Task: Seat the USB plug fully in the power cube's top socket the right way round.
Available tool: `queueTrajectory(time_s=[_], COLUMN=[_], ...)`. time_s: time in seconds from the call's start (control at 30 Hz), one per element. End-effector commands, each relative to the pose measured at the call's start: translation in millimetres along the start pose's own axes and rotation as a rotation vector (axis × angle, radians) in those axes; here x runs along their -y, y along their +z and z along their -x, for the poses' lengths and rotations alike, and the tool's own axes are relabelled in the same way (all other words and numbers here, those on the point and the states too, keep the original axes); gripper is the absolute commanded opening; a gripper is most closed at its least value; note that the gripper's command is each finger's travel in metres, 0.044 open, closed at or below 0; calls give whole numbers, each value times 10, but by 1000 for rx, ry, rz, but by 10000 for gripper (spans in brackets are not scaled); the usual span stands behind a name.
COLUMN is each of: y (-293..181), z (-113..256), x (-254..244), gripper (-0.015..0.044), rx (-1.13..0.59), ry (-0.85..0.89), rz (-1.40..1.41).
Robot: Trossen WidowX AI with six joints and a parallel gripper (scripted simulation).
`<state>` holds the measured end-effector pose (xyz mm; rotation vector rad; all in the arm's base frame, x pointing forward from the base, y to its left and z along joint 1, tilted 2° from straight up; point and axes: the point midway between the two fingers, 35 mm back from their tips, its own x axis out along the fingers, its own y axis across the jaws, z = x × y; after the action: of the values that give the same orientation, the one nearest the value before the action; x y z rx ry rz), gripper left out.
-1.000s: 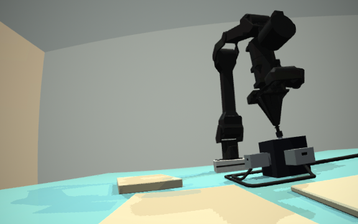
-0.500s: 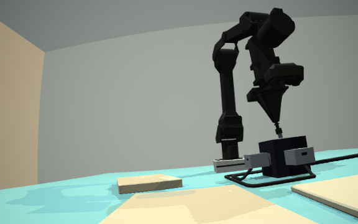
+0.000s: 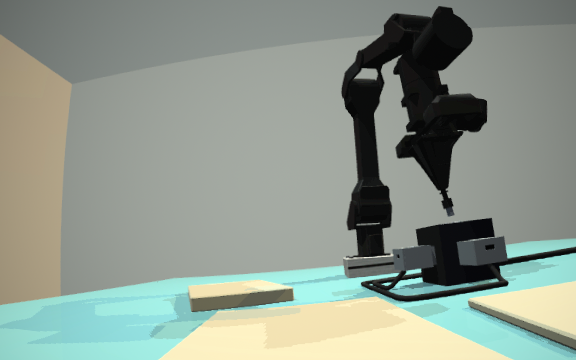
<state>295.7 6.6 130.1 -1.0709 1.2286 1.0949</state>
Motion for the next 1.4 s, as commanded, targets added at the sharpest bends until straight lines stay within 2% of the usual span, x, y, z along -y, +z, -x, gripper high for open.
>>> queueTrajectory(time_s=[0.0, 0.63, 1.37], y=[0, 0, 1], z=[29, 116, 107], x=[-1, 0, 0], gripper=[0, 0, 0], rx=[0, 0, 0], ry=[0, 0, 0], rz=[2, -25, -590])
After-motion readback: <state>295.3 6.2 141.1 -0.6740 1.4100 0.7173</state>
